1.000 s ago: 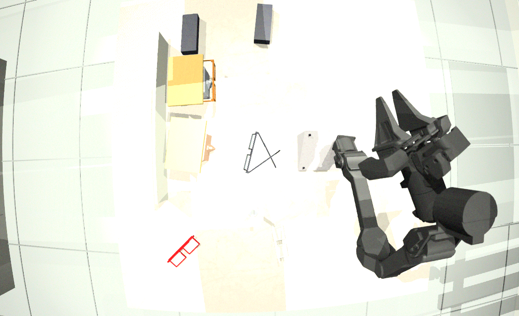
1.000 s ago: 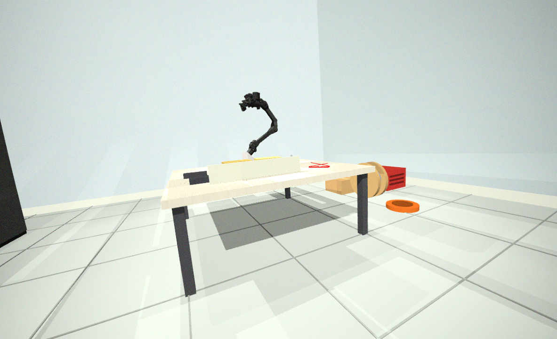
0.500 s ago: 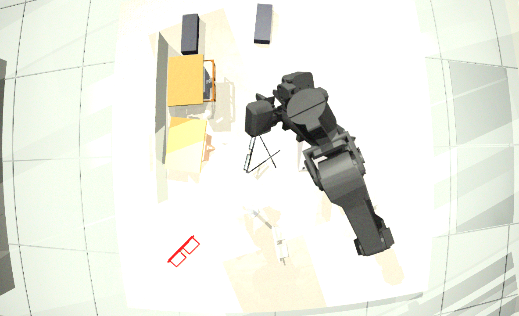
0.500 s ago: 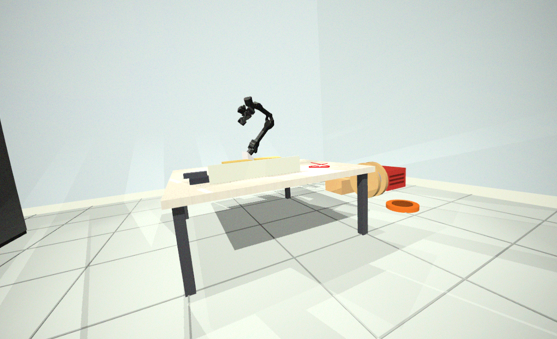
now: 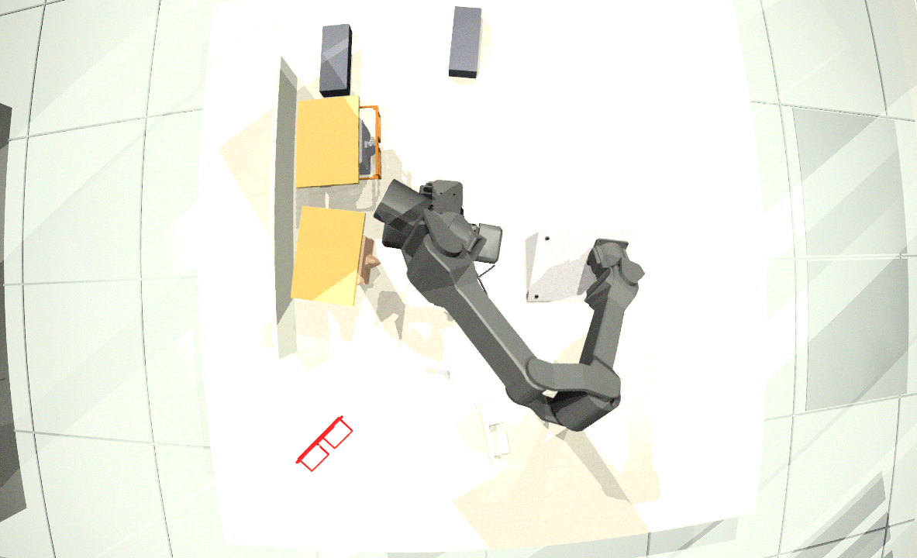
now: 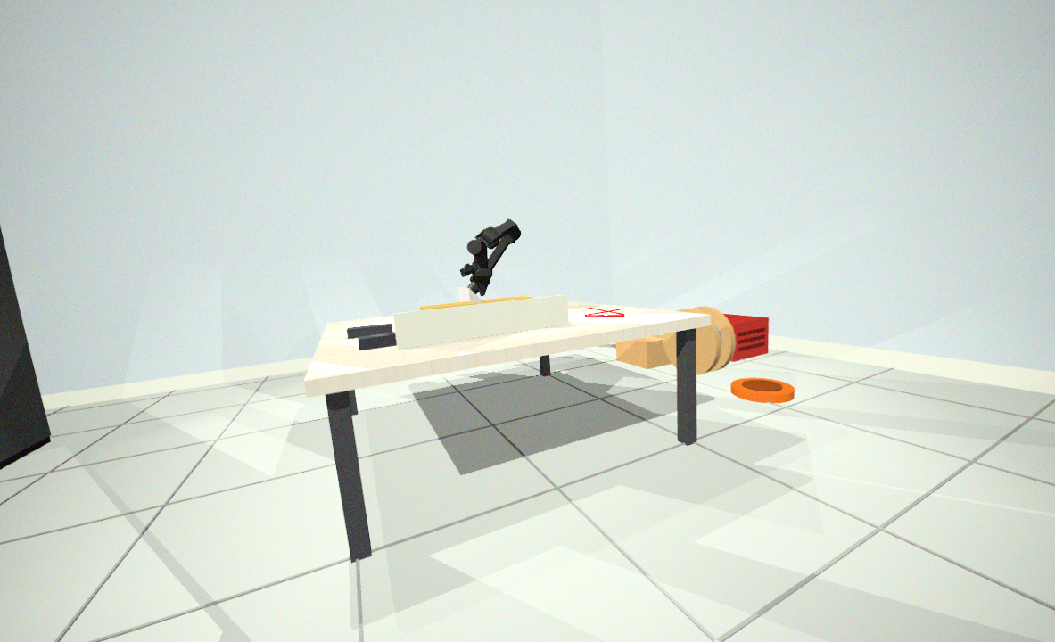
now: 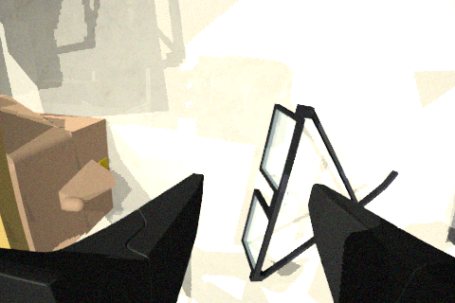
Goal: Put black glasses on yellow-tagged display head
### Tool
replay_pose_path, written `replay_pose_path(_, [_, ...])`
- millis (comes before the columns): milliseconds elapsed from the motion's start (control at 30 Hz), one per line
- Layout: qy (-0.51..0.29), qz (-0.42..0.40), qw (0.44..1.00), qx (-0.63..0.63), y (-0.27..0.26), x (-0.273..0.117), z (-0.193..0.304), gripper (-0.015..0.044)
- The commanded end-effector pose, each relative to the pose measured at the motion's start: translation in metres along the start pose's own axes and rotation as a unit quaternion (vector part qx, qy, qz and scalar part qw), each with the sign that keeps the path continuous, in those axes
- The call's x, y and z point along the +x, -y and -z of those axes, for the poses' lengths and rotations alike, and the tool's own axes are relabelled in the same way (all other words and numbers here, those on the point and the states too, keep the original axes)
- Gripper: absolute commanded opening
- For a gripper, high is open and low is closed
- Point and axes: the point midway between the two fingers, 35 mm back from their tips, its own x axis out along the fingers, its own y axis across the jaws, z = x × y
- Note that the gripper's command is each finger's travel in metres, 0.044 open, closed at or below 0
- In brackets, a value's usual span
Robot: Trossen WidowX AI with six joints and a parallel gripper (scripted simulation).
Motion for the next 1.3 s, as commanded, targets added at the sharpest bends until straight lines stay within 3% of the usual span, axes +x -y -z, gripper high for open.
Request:
replay_pose_path(0, [-0.024, 0.057, 0.997, 0.044, 0.017, 0.035, 0.012, 0.0200])
replay_pose_path(133, [-0.025, 0.057, 0.997, 0.044, 0.023, 0.034, 0.017, 0.0200])
replay_pose_path(233, [-0.025, 0.057, 0.997, 0.044, 0.023, 0.034, 0.017, 0.0121])
replay_pose_path(1267, [-0.024, 0.056, 0.997, 0.044, 0.023, 0.069, 0.018, 0.0120])
